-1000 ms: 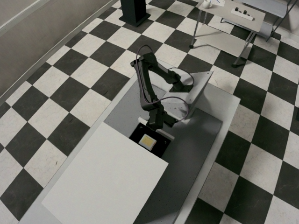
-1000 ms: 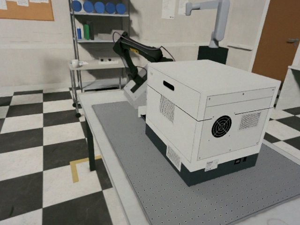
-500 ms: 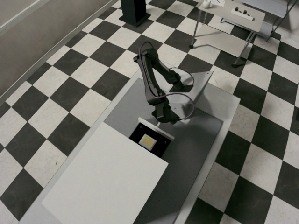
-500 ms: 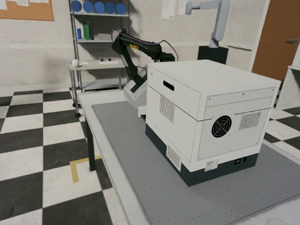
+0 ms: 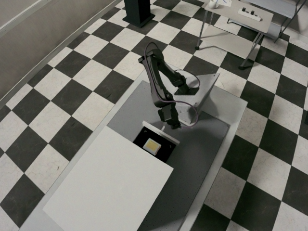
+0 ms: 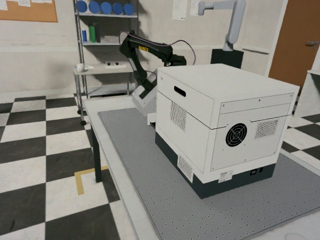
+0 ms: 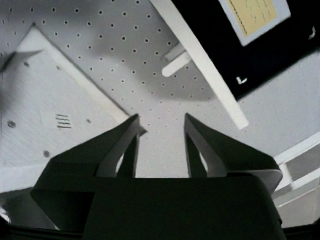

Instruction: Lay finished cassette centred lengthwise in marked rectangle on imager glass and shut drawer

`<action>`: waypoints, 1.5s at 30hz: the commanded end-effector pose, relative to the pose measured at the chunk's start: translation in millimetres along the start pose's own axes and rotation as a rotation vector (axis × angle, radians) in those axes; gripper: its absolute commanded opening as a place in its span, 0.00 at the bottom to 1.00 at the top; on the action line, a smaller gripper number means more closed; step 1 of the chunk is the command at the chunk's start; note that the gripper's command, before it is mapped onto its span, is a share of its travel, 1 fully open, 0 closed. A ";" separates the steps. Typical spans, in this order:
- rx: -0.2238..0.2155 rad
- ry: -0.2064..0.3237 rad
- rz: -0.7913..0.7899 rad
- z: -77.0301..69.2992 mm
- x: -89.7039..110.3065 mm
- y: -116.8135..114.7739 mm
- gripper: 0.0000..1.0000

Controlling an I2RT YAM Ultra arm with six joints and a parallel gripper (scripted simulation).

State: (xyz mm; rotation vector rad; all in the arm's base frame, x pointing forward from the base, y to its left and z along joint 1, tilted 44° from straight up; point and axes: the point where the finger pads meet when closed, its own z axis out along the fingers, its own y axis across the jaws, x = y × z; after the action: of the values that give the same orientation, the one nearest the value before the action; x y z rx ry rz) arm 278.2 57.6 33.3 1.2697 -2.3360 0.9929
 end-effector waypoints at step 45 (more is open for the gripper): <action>0.090 -0.211 0.910 60.7 14.3 2.3 0.35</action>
State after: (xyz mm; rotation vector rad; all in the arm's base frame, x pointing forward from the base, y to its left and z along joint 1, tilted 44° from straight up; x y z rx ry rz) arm 245.3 4.3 3.2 0.2126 -2.9619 1.2590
